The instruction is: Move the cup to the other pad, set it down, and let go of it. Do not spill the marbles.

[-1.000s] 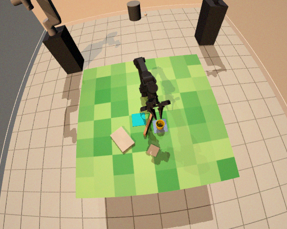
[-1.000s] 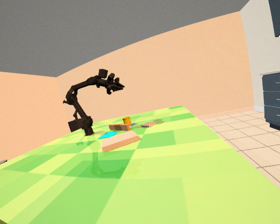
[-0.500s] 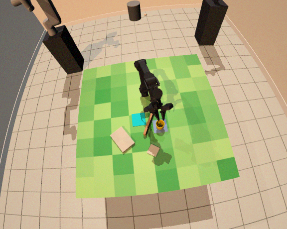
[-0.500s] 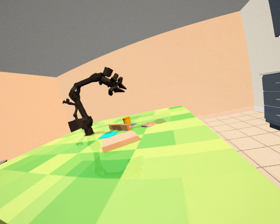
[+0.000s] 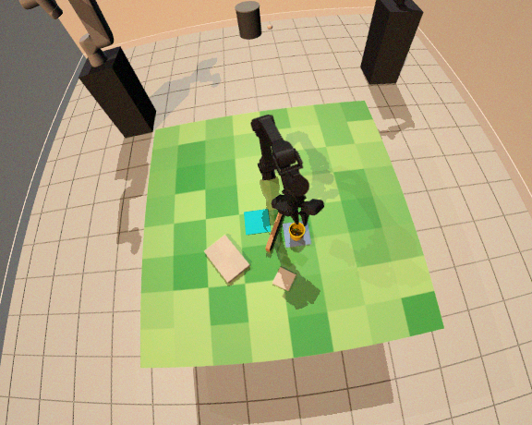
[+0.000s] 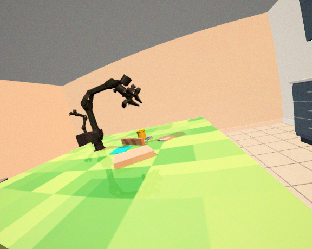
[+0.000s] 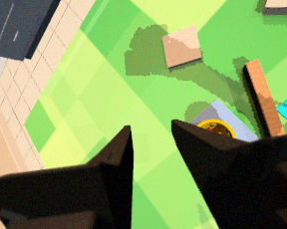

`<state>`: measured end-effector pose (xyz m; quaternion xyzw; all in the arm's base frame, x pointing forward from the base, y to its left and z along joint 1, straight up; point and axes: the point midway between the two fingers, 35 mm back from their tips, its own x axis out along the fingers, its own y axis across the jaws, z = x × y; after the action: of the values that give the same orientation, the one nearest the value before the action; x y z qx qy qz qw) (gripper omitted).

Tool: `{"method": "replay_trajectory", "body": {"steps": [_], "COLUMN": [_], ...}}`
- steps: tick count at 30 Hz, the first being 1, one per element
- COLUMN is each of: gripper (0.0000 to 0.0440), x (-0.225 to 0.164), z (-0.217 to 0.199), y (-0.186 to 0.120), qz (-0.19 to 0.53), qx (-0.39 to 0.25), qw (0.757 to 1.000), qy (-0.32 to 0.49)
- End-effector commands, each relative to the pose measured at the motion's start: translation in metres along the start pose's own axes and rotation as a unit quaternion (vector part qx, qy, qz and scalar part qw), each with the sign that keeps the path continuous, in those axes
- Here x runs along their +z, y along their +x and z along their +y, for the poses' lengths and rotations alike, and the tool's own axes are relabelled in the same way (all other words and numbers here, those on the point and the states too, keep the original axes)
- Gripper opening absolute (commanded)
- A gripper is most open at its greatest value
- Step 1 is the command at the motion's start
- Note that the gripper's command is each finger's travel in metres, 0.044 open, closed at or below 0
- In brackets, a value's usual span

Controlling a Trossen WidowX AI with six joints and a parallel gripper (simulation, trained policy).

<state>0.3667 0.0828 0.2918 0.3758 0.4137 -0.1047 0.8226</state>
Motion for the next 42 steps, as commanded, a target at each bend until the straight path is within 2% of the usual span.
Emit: {"method": "replay_trajectory", "body": {"steps": [1, 19, 42], "gripper": [0.0144, 0.0148, 0.0161], "x": [-0.004, -0.026, -0.060], "z": [-0.002, -0.034, -0.089], "y": [0.004, 0.034, 0.071], "qz": [0.015, 0.083, 0.146], "qx": [-0.017, -0.147, -0.308], "qw": [1.000, 0.984, 0.938], "qy": [0.015, 0.054, 0.066]}}
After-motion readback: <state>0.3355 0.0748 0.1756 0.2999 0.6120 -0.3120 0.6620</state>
